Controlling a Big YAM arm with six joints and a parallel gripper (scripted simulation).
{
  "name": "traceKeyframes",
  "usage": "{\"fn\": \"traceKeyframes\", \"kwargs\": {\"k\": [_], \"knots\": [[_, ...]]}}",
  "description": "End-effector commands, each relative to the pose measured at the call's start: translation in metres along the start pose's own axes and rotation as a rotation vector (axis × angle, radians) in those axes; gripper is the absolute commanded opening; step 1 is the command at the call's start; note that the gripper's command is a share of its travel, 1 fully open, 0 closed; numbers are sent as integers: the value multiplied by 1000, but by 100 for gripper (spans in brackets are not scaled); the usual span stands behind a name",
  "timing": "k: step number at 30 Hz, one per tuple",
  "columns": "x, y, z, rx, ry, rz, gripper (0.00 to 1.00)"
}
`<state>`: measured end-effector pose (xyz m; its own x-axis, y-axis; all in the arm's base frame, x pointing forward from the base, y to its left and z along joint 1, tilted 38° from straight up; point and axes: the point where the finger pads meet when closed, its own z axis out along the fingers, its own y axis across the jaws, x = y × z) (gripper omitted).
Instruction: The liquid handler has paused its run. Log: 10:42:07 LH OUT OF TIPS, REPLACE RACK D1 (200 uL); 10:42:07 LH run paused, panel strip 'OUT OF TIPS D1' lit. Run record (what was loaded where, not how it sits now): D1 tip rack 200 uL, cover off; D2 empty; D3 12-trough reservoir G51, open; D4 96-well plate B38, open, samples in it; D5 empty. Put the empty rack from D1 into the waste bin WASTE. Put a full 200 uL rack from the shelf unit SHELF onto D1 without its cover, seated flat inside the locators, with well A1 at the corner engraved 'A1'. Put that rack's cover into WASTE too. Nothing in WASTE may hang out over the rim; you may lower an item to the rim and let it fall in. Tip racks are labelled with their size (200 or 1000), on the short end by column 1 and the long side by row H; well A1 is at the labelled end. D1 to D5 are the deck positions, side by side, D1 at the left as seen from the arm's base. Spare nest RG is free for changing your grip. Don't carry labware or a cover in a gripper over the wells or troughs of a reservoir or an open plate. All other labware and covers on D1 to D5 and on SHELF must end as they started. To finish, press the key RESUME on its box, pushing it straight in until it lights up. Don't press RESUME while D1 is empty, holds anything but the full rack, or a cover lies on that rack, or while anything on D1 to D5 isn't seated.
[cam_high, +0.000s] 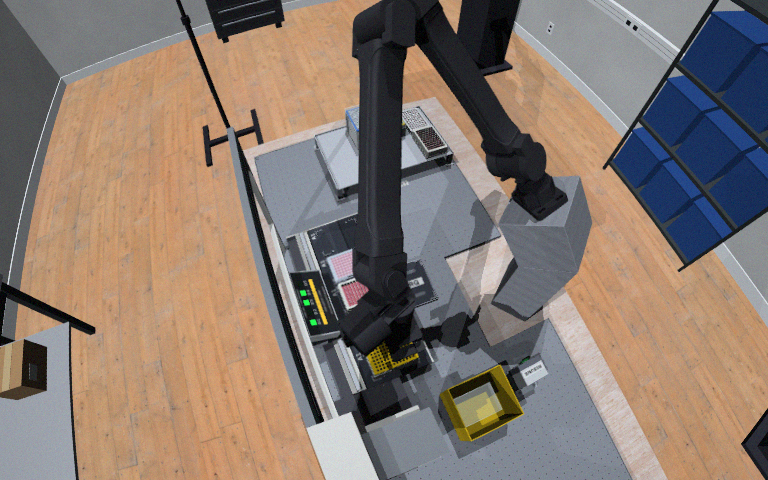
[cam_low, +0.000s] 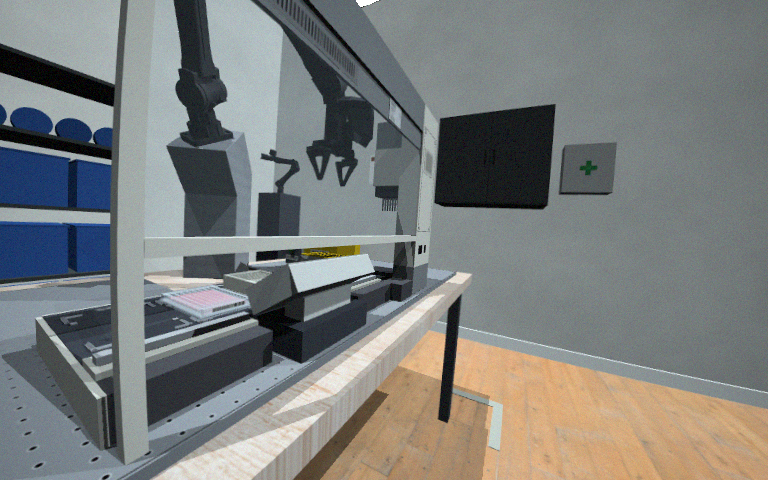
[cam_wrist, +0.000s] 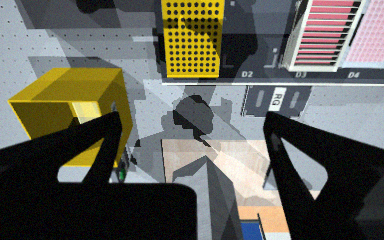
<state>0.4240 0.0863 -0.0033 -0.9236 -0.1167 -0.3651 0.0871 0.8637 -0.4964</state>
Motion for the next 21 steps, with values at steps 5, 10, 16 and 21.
{"fn": "traceKeyframes", "kwargs": {"k": [5,10,16,21], "knots": [[-9,-1,13,-2,-10,5,100],[-3,-2,23,1,-2,-1,100],[-5,-2,33,0,-4,0,100],[-6,-2,38,-1,-6,2,100]]}}
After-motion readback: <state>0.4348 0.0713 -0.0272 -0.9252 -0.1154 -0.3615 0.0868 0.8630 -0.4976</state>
